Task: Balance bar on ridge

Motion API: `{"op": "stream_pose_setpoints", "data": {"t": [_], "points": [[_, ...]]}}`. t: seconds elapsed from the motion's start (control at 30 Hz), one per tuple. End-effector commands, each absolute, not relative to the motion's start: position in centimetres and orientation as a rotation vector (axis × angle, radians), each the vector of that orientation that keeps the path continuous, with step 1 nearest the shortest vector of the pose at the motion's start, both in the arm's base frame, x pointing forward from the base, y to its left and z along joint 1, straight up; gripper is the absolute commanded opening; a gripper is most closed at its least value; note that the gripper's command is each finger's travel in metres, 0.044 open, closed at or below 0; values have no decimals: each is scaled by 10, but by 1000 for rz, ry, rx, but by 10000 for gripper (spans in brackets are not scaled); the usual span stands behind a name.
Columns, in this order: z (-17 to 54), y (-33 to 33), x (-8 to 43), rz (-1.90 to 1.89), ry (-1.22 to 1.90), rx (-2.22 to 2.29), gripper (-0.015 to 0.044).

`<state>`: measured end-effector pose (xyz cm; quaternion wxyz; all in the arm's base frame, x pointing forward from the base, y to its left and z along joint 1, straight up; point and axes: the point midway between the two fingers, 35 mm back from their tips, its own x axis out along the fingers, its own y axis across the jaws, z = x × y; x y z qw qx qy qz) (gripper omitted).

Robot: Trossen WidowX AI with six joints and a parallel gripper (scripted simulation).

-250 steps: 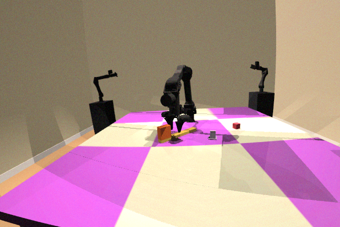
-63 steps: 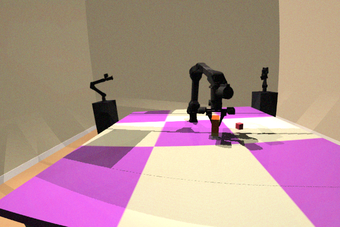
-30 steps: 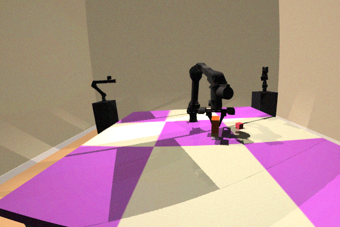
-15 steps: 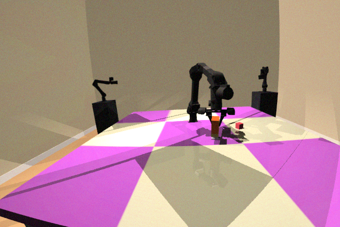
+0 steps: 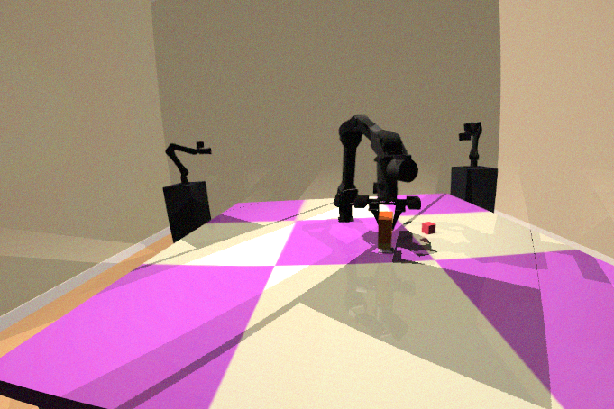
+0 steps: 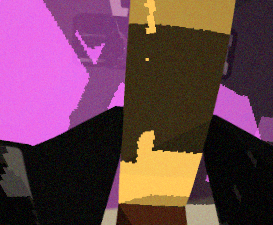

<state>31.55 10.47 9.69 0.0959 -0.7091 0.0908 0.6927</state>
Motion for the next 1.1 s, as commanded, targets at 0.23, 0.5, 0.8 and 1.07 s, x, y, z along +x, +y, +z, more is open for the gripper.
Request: {"op": "stream_pose_setpoints", "data": {"t": [0.23,0.5,0.8,1.07], "points": [[95,105,316,2054,261,-2101,0],[95,105,316,2054,261,-2101,0],[94,105,316,2054,261,-2101,0],[93,105,316,2054,261,-2101,0]]}}
